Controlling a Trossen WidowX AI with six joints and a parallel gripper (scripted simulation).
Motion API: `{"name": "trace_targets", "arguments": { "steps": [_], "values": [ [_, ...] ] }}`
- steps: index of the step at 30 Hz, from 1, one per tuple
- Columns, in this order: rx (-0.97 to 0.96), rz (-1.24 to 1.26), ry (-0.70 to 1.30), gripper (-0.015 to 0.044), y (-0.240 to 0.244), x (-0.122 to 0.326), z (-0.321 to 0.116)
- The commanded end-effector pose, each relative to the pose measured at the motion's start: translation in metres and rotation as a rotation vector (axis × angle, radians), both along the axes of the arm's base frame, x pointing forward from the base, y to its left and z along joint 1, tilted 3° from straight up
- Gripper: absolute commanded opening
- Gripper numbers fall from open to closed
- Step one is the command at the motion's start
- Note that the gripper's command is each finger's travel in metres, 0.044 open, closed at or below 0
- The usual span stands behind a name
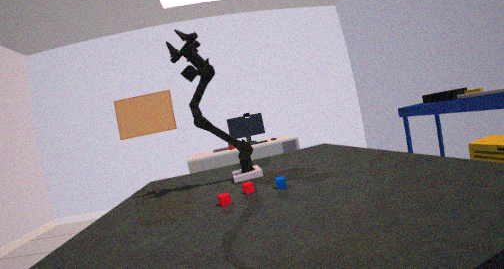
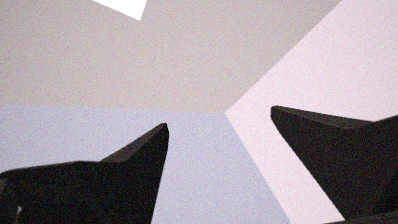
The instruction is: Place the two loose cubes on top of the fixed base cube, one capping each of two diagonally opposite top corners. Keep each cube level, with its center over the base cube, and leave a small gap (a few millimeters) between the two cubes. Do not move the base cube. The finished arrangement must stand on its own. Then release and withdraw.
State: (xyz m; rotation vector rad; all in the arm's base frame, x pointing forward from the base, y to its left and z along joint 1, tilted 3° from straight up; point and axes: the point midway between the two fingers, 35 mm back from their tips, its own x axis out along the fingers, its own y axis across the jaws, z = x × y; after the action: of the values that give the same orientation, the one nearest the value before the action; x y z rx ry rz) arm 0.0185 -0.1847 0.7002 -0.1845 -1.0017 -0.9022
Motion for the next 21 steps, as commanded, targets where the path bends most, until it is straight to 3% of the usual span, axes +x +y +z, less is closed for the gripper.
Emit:
{"name": "trace_targets", "arguments": {
  "steps": [1,5,13,21],
  "values": [
    [-0.007,0.002,-0.004,0.0374,0.002,0.000,0.001],
    [-0.157,0.059,-0.057,0.0269,0.054,-0.004,0.019],
    [-0.485,0.257,-0.028,0.0265,0.180,0.027,0.028],
    [-0.684,0.521,0.190,0.0265,0.283,0.102,-0.008]
  ]
}}
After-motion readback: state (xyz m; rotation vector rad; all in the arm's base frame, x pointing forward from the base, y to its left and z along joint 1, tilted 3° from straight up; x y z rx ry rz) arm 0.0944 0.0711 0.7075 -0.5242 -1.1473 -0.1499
